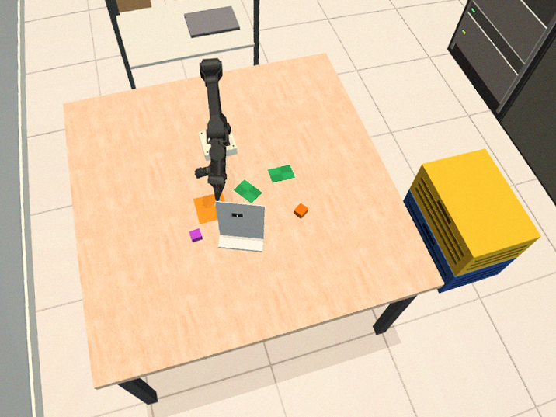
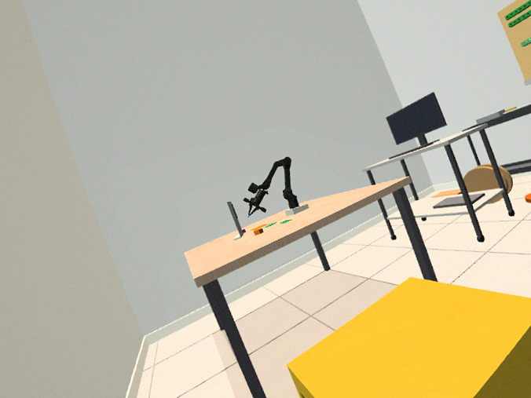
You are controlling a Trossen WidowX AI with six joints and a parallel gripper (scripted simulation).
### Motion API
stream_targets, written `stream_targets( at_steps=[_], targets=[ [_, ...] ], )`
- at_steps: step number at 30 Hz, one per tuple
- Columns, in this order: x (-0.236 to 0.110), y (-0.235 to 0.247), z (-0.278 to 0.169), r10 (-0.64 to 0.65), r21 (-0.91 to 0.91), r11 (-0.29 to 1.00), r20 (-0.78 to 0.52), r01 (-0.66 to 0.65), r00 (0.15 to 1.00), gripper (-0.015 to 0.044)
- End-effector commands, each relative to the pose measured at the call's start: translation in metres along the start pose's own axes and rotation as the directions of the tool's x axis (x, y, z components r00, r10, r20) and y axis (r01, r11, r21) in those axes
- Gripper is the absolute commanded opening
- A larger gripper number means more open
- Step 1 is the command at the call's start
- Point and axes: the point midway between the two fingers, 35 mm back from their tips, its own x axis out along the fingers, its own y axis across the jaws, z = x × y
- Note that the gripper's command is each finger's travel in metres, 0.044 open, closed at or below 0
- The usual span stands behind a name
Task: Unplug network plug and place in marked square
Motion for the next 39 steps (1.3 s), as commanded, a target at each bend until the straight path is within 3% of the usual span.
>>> stream_targets(
  at_steps=[1,9,39],
  targets=[
    [0.004,-0.015,0.013,-0.111,0.029,0.993,0.011,0.11,0.994,0.0],
    [0.001,-0.038,0.033,-0.268,0.091,0.96,0.02,0.265,0.963,0.0],
    [0.025,-0.064,0.032,-0.272,0.093,0.959,0.02,0.269,0.962,0.0]
  ],
)
